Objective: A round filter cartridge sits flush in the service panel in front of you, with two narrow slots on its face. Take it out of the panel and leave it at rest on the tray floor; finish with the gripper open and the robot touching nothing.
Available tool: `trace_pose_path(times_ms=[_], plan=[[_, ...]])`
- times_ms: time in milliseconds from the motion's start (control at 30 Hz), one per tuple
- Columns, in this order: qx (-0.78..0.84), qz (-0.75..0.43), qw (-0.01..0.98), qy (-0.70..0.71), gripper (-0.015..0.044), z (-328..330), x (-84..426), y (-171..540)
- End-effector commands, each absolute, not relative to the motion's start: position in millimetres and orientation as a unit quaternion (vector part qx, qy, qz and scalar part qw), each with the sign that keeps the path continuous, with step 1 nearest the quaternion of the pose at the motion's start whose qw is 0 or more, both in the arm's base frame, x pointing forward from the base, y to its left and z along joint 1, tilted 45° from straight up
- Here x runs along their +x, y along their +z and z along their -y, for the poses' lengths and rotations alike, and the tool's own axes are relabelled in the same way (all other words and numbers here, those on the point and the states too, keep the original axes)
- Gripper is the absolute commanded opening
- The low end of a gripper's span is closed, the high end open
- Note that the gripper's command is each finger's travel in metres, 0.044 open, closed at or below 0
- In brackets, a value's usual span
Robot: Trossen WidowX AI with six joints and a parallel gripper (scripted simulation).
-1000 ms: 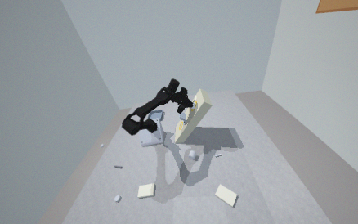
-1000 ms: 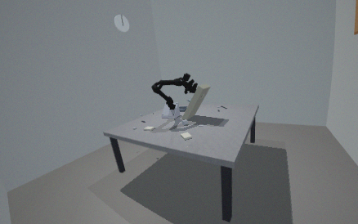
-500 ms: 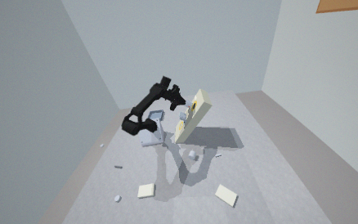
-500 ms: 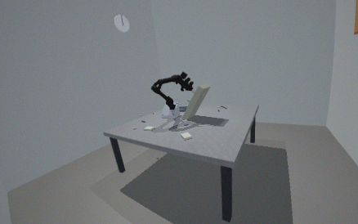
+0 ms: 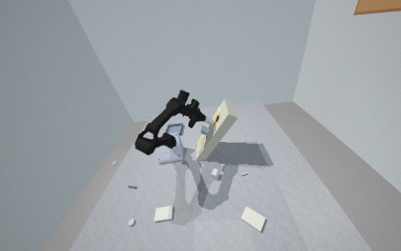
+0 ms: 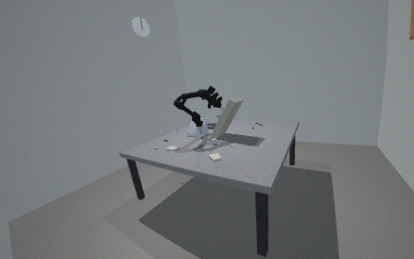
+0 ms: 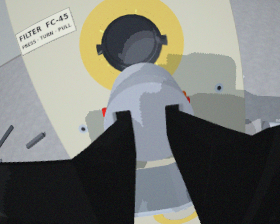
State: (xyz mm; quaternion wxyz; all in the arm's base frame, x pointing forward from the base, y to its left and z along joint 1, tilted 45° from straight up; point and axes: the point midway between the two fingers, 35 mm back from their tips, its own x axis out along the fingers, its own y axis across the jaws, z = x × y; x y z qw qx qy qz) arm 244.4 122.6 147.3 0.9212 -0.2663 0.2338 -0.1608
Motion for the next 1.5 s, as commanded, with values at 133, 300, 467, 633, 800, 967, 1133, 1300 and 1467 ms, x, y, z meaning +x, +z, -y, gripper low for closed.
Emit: trace_pose_path(times_ms=[133,300,467,633,800,967,1133,1300,1467], plan=[[-0.262,-0.229,0.923,-0.163,0.0000,-106,233,132],[-0.262,-0.229,0.923,-0.163,0.0000,-96,226,120],[-0.267,-0.234,0.921,-0.161,0.0092,-100,228,122],[-0.267,-0.234,0.921,-0.161,0.0092,-100,228,122],[-0.263,-0.230,0.923,-0.163,0.0092,-95,226,120],[-0.262,-0.229,0.923,-0.163,0.0092,-112,237,137],[-0.262,-0.229,0.923,-0.163,0.0092,-140,258,170],[-0.261,-0.229,0.923,-0.163,0.0144,-145,259,175],[-0.255,-0.230,0.925,-0.162,0.0275,-174,257,203]])
